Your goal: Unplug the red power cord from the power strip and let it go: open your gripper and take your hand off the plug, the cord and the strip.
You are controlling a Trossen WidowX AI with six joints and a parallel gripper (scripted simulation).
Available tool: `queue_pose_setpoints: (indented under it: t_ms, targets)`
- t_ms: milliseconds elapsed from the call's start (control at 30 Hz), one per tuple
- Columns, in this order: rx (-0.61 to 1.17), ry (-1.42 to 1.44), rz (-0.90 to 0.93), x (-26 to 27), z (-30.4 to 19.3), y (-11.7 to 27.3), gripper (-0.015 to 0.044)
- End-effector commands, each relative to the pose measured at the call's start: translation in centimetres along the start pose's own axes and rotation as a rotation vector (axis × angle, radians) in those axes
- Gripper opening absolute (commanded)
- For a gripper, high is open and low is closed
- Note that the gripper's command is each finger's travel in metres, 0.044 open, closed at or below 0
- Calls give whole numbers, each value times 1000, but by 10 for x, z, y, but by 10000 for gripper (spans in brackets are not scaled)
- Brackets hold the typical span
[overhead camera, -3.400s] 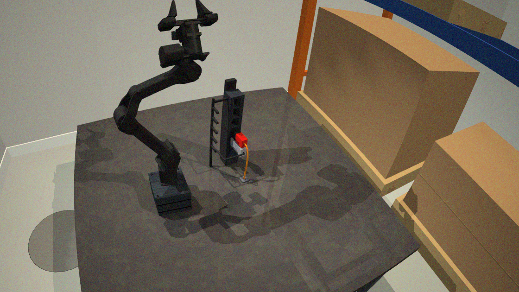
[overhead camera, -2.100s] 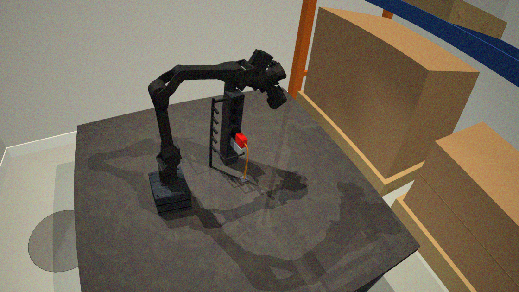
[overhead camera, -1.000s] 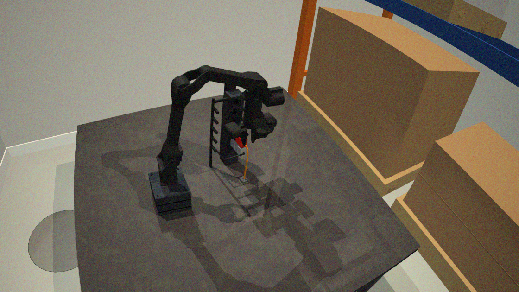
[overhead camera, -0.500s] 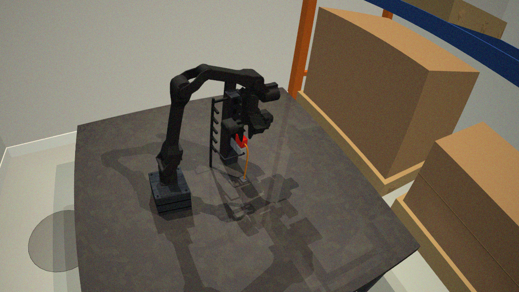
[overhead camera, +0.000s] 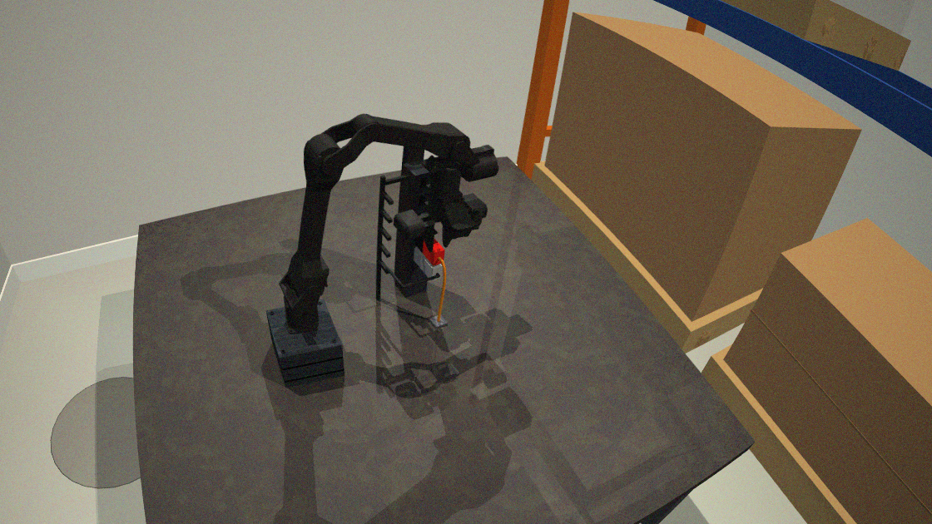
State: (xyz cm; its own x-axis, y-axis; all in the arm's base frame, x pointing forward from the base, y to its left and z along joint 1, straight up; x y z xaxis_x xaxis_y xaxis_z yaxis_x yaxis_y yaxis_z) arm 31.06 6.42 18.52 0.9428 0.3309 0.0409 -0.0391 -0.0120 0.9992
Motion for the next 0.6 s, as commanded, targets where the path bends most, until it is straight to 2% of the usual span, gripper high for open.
queue_pose_setpoints:
  t_ms: [0, 233, 333, 567]
  targets:
    - [-3, -6, -9, -1, 0, -8, 160]
    - [-3, -6, -9, -2, 0, -9, 160]
    - [0, 0, -3, -1, 0, -6, 81]
    - [0, 0, -3, -1, 0, -6, 35]
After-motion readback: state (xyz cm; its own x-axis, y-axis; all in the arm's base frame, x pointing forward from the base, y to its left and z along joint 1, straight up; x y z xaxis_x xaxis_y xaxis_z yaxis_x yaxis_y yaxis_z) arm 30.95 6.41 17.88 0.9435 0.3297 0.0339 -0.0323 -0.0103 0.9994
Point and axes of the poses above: the point midway between the two fingers, 35 mm back from their tips, its own y axis back along the fingers, its own x axis across the jaws, z = x × y, the point moved 6 cm from there along y, back along the fingers, and after that the axes turned 7 degrees about y, right-handed, at the moved point
